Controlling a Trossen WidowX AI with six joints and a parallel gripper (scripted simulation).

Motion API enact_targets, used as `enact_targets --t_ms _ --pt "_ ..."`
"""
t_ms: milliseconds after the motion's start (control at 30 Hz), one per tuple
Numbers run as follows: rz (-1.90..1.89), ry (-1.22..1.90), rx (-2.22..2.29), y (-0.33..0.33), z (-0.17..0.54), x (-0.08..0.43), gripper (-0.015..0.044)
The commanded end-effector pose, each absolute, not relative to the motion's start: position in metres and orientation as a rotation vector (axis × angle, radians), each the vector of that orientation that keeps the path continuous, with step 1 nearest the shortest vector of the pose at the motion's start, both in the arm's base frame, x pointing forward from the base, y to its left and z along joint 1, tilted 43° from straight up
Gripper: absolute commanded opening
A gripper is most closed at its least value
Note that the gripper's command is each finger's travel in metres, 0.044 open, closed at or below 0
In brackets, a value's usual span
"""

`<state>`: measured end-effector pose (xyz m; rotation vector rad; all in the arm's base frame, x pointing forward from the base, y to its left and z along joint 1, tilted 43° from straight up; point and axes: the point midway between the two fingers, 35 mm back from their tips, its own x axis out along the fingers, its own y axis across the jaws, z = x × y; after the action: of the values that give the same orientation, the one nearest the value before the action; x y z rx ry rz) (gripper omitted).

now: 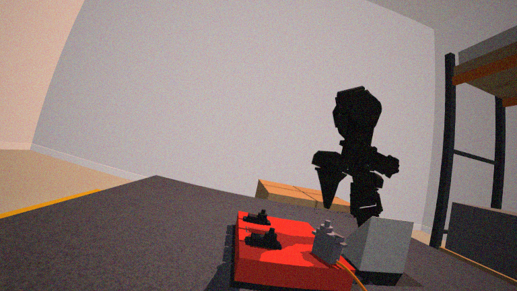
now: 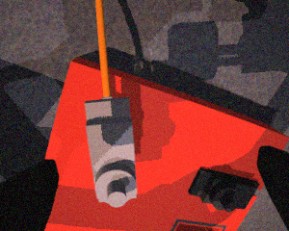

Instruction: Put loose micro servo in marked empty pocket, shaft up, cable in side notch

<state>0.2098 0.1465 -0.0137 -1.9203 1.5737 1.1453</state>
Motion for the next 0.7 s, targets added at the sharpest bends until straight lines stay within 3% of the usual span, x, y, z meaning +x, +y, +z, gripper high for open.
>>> enact_targets --t_ms 0,667 --pt "1.165 1.726 -1.86 0.125 -0.017 0.199 0.044" --pt "1.168 1.753 -1.849 0.101 -0.038 0.195 0.044"
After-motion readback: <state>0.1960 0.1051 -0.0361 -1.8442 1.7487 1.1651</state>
